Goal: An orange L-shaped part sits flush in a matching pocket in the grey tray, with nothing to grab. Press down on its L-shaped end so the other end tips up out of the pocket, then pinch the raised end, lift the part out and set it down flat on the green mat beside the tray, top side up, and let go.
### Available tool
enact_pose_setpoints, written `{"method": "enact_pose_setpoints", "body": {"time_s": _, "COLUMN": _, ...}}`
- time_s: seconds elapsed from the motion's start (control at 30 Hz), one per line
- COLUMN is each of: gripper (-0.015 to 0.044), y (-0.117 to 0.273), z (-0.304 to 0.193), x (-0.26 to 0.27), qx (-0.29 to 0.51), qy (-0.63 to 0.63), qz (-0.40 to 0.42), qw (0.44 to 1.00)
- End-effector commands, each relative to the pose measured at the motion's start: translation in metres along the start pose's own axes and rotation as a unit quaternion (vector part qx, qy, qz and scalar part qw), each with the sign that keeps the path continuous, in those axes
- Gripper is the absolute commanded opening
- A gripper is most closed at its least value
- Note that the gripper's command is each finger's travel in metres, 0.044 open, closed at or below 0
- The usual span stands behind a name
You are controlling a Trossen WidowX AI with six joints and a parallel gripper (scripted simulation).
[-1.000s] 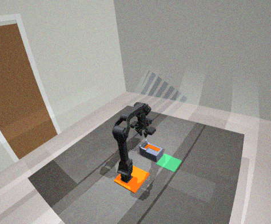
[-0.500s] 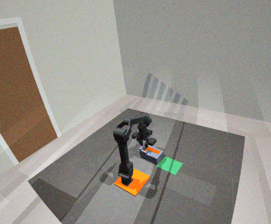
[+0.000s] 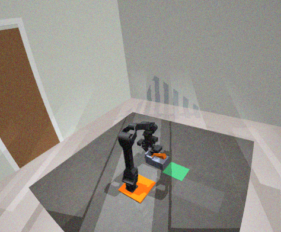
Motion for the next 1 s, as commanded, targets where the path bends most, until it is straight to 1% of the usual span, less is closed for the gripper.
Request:
{"method": "enact_pose_setpoints", "body": {"time_s": 0.0, "gripper": 0.0180, "y": -0.0088, "z": -0.0019, "x": -0.0015, "qx": 0.005, "qy": -0.002, "qz": -0.005, "qw": 1.000}}
{"method": "enact_pose_setpoints", "body": {"time_s": 0.17, "gripper": 0.0180, "y": -0.0145, "z": -0.0023, "x": -0.0017, "qx": 0.005, "qy": -0.002, "qz": -0.005, "qw": 1.000}}
{"method": "enact_pose_setpoints", "body": {"time_s": 0.97, "gripper": 0.0180, "y": -0.0120, "z": -0.0010, "x": 0.0009, "qx": 0.002, "qy": 0.001, "qz": 0.001, "qw": 1.000}}
Point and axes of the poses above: the point midway between the two fingers, 35 mm back from their tips, its own y axis back along the fingers, its own x axis across the jaws, z = x × y, the point moved 8 cm from there along y, back along the fingers, and after that the axes turned 6 degrees about -y, right-handed, at the moved point
